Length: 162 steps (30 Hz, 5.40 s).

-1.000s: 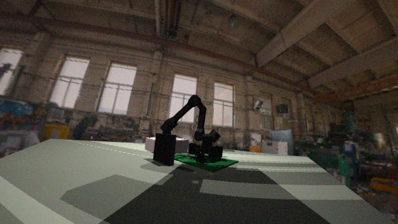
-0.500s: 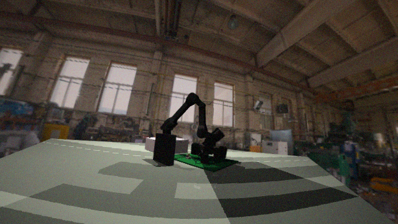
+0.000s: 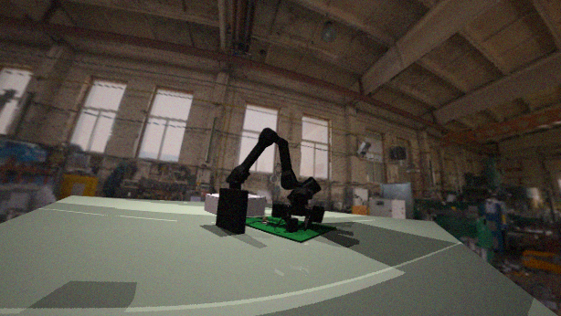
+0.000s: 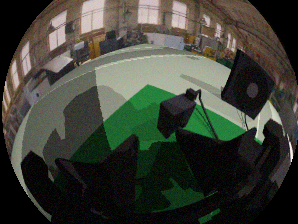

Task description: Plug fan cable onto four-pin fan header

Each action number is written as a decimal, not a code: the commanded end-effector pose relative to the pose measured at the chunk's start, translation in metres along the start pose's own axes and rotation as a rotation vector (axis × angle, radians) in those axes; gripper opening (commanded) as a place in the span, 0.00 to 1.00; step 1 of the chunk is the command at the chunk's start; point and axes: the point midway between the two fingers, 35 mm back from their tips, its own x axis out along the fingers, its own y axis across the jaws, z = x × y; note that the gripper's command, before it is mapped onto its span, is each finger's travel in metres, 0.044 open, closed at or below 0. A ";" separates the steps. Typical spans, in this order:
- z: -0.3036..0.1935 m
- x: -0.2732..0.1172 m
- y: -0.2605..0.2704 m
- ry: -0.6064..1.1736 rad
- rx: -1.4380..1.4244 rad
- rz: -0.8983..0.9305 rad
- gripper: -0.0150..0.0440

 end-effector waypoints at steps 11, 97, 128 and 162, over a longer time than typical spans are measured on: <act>0.011 0.008 0.006 0.172 0.002 0.025 0.60; 0.138 -0.048 -0.028 0.872 -0.923 0.568 1.00; 0.174 -0.049 -0.022 0.633 -1.656 0.965 1.00; 0.082 0.009 -0.015 0.634 -1.656 0.964 1.00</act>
